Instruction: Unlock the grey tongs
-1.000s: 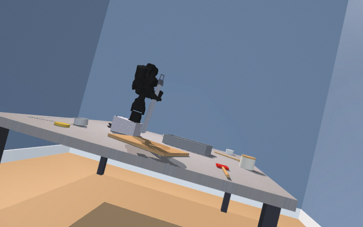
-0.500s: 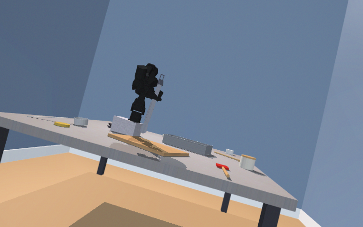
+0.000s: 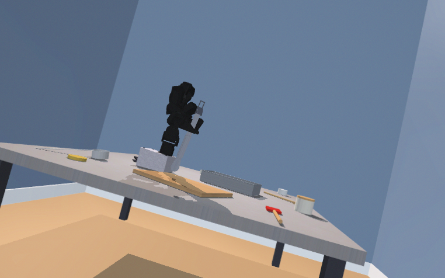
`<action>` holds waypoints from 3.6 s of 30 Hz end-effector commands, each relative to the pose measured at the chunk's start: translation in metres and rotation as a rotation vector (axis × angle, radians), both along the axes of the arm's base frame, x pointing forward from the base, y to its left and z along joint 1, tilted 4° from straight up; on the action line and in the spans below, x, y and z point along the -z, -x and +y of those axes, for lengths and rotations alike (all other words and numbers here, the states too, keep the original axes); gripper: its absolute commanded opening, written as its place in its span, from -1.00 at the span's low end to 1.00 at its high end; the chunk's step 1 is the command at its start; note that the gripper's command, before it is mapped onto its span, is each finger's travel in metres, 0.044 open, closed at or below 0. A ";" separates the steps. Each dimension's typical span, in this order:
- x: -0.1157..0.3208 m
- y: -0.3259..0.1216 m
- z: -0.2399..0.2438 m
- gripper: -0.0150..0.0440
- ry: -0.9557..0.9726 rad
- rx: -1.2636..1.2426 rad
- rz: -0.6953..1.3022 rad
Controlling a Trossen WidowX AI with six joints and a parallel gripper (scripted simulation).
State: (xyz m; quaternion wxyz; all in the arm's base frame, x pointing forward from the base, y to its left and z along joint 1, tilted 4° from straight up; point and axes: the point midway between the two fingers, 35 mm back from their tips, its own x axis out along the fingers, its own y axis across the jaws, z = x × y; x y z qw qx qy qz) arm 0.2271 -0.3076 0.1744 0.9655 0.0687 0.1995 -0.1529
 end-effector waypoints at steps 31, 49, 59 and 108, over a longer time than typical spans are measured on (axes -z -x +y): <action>0.013 -0.032 -0.013 -1.00 -0.067 0.018 0.254; 0.040 -0.035 -0.014 -1.00 -0.156 0.021 0.508; 0.059 -0.034 -0.007 -1.00 -0.215 -0.013 0.731; 0.117 -0.032 0.004 -1.00 -0.261 -0.092 1.025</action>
